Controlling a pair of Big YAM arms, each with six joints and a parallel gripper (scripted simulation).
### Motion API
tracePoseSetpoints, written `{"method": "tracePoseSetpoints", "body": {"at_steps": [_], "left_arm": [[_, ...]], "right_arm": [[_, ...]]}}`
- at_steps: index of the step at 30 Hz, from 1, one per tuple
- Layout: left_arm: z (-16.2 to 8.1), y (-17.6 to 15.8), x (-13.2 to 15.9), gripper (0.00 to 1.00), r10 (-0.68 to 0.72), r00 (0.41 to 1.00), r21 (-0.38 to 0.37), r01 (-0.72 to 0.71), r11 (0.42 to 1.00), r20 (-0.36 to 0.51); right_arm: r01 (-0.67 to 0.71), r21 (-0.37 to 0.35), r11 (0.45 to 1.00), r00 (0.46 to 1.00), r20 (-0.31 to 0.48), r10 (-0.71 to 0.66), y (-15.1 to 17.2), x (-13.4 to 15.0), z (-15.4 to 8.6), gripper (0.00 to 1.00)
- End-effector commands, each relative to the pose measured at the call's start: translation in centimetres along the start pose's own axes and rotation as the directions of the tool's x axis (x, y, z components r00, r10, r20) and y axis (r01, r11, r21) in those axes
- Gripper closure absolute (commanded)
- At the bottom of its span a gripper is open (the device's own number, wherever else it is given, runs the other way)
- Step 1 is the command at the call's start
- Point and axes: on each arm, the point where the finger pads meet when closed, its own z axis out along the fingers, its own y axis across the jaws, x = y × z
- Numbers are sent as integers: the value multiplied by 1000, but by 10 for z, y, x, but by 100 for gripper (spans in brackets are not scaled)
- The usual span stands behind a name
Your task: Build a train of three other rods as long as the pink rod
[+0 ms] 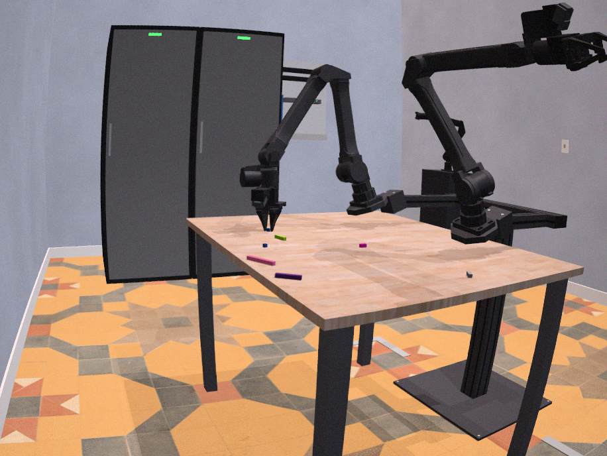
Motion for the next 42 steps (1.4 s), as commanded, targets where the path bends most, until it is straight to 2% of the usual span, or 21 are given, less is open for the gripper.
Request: {"method": "tracePoseSetpoints", "body": {"at_steps": [1, 29, 30, 42], "left_arm": [[-6, 7, -11, 0, -15, 999, -17, 15, 1000, 32], [-6, 7, -11, 0, -15, 999, -17, 15, 1000, 32], [-6, 7, -11, 0, -15, 999, -17, 15, 1000, 32], [-6, 7, -11, 0, -15, 999, -17, 15, 1000, 32]], "right_arm": [[9, 3, 1000, 1000, 4, -9, -1, 1, 4, 77], [9, 3, 1000, 1000, 4, -9, -1, 1, 4, 77], [9, 3, 1000, 1000, 4, -9, -1, 1, 4, 96], [8, 9, 1000, 1000, 10, -8, -5, -2, 2, 96]]}}
